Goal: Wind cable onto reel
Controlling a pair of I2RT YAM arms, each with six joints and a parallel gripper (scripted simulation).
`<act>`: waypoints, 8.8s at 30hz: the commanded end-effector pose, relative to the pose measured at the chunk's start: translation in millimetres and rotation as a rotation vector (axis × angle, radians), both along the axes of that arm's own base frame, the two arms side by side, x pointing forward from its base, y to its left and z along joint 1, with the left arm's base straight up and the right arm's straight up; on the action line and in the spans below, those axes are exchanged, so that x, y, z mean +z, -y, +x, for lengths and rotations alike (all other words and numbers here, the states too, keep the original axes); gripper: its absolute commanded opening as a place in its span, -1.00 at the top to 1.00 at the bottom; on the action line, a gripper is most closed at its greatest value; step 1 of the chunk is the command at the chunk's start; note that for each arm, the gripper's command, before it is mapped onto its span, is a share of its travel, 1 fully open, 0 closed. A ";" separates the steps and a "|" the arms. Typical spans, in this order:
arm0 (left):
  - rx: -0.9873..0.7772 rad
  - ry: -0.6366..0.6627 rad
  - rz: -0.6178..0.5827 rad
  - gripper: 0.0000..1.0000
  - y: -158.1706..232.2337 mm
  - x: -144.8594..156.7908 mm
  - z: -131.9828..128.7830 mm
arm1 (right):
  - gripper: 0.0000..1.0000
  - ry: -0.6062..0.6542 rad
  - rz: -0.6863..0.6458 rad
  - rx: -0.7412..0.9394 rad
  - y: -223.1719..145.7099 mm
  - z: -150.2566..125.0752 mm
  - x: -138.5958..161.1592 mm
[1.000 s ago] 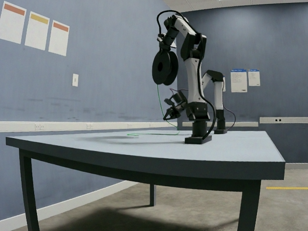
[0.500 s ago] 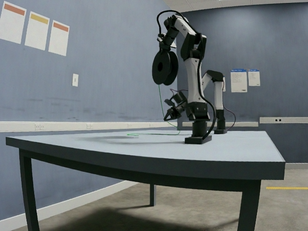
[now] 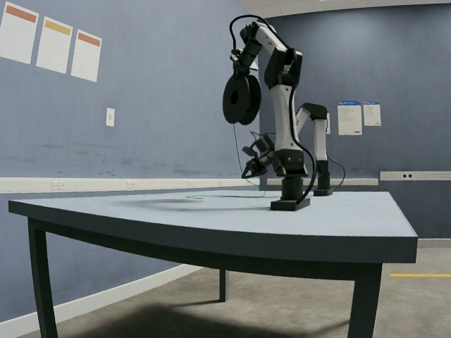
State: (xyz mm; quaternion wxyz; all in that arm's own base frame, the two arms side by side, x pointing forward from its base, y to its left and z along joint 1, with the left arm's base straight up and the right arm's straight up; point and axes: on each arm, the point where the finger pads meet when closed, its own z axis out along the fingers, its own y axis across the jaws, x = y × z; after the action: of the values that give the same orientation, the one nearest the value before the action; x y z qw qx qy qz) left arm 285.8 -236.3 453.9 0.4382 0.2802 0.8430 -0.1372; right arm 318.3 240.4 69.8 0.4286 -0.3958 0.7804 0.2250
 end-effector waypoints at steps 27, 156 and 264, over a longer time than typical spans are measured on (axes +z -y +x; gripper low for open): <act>0.016 0.078 -0.082 1.00 4.3 27.1 8.7 | 1.00 0.040 0.032 -0.010 -35.5 -44.3 -2.5; 0.016 0.078 -0.082 1.00 4.3 27.1 8.7 | 1.00 0.332 0.468 -0.013 -179.1 -235.5 472.4; 0.009 0.075 -0.085 1.00 5.5 27.1 7.8 | 1.00 0.352 0.462 -0.018 -82.5 37.3 341.3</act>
State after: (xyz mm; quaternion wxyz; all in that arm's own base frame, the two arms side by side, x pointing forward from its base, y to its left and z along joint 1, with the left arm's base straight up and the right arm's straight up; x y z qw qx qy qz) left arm 289.7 -236.0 457.9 0.4471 0.2740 0.8402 -0.1384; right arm 360.8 331.7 385.2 0.6071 -0.3276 0.6507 0.3175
